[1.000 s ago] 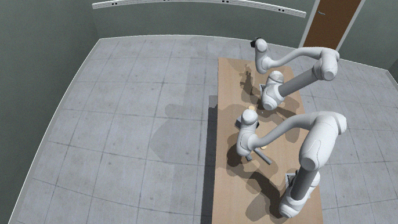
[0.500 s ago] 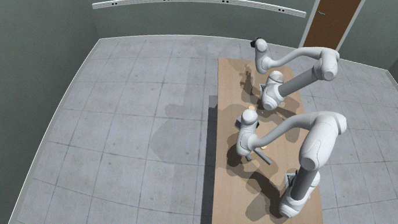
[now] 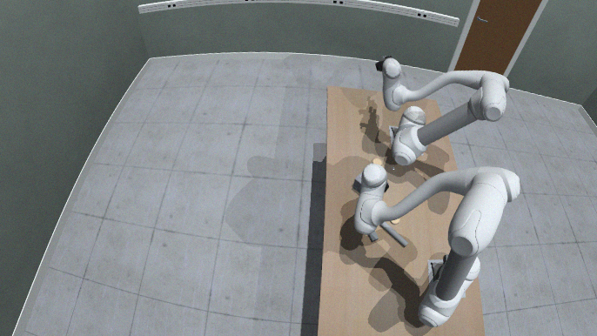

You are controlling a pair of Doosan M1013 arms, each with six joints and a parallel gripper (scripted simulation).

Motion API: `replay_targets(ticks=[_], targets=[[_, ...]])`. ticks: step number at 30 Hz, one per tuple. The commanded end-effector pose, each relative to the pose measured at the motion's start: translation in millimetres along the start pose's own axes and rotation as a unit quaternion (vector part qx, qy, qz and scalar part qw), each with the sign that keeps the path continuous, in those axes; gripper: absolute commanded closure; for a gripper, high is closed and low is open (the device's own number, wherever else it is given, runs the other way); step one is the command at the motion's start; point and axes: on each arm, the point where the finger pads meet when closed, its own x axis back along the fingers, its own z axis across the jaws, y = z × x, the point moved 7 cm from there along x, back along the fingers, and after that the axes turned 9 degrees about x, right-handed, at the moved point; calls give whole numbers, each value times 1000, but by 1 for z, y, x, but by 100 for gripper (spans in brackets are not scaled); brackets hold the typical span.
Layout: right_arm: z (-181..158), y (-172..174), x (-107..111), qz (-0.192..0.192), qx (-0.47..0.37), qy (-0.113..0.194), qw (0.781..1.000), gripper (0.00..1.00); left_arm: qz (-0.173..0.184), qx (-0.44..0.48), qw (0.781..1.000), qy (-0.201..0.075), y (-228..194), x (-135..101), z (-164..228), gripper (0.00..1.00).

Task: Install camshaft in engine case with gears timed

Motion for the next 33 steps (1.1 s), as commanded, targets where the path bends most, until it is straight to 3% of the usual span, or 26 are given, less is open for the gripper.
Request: replay_targets(ticks=[1, 9, 10, 33], targets=[[0, 0, 0, 0, 0, 0, 1000, 0, 0, 0, 1000, 1, 1, 1, 0, 71], [0, 0, 0, 0, 0, 0, 1000, 0, 0, 0, 1000, 1, 1, 1, 0, 71], [0, 0, 0, 0, 0, 0, 1000, 0, 0, 0, 1000, 1, 1, 1, 0, 36], [0, 0, 0, 0, 0, 0, 1000, 0, 0, 0, 1000, 1, 1, 1, 0, 36]])
